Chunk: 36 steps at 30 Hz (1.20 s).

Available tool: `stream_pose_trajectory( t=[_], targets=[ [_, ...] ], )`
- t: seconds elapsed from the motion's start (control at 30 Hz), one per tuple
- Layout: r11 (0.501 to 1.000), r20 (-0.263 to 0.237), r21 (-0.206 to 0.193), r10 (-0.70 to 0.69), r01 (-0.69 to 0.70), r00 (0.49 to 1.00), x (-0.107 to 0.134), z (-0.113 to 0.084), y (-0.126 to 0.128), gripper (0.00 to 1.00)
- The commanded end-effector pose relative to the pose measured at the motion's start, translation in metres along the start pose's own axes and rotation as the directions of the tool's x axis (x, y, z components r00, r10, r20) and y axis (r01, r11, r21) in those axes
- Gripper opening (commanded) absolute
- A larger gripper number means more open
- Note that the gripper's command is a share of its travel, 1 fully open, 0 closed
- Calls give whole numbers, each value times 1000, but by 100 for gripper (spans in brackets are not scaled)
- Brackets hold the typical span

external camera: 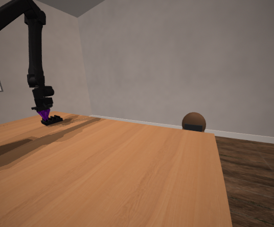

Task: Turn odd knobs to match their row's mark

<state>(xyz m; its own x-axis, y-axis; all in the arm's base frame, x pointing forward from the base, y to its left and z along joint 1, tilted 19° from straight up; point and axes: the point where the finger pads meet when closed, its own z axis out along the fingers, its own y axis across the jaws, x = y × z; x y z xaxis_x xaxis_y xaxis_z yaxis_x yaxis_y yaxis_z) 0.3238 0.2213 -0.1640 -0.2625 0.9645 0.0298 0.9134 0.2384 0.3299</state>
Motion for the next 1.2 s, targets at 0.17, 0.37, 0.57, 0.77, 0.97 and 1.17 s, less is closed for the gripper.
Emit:
stream_pose_trajectory(
  t=[0.17, 0.37, 0.57, 0.77, 0.97, 1.17],
  targets=[
    [997, 21, 27, 75, -75, 997, -9, 3, -12, 8],
    [996, 21, 27, 79, -79, 997, -9, 3, -12, 8],
    [996, 21, 27, 79, -80, 997, -9, 3, -12, 8],
    [996, 21, 27, 79, -80, 997, -9, 3, -12, 8],
    [997, 18, 22, 79, -79, 997, -8, 4, -9, 19],
    [997, 18, 22, 79, -79, 997, -8, 4, -9, 19]
  ],
)
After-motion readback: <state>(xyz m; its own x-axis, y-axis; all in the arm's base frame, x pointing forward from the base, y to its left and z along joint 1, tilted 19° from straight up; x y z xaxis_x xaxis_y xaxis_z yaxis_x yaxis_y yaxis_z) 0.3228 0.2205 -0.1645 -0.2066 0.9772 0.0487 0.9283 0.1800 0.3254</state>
